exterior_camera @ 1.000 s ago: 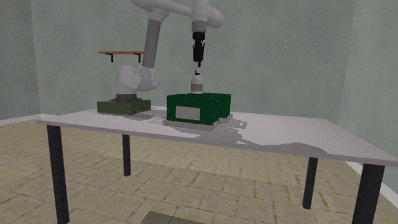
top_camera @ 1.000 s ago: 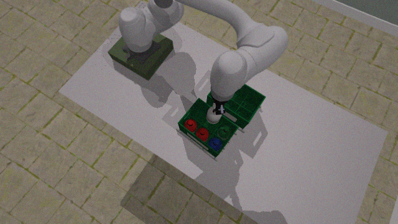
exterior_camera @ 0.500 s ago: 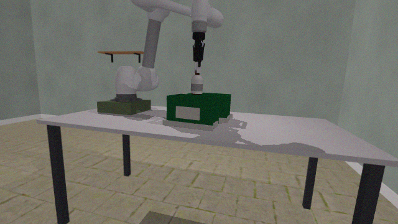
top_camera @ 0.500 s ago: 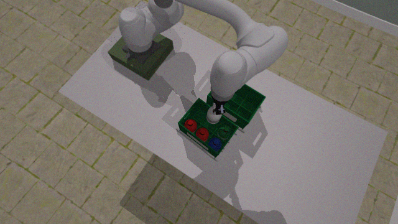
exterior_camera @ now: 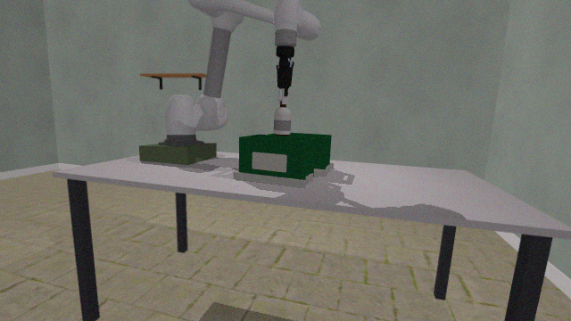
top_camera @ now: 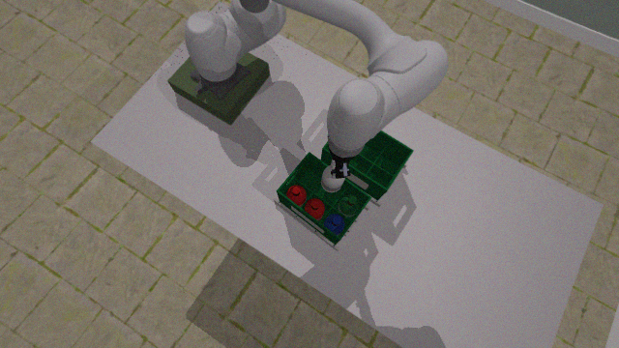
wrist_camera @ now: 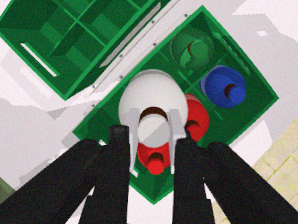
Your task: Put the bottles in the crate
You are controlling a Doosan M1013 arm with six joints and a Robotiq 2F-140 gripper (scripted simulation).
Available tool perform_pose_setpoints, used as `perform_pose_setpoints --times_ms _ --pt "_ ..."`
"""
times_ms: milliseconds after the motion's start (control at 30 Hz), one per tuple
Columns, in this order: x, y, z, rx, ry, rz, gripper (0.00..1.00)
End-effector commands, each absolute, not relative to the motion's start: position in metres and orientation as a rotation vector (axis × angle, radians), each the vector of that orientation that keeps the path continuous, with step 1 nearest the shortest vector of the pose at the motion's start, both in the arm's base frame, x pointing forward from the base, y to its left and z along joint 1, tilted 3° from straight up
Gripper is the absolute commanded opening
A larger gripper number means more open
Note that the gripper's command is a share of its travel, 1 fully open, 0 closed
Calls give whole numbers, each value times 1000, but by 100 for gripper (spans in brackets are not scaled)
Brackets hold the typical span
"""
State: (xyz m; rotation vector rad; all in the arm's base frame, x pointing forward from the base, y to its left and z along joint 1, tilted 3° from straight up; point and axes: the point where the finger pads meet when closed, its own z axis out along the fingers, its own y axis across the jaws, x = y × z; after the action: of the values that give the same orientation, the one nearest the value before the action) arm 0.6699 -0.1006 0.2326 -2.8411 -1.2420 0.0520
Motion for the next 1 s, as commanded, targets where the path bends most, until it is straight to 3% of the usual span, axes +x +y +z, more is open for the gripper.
perform_pose_setpoints --times_ms 0,967 --pt "670 -101 237 -2842 -1245 47 0" --pt "656 -73 238 -2842 -1245 47 0"
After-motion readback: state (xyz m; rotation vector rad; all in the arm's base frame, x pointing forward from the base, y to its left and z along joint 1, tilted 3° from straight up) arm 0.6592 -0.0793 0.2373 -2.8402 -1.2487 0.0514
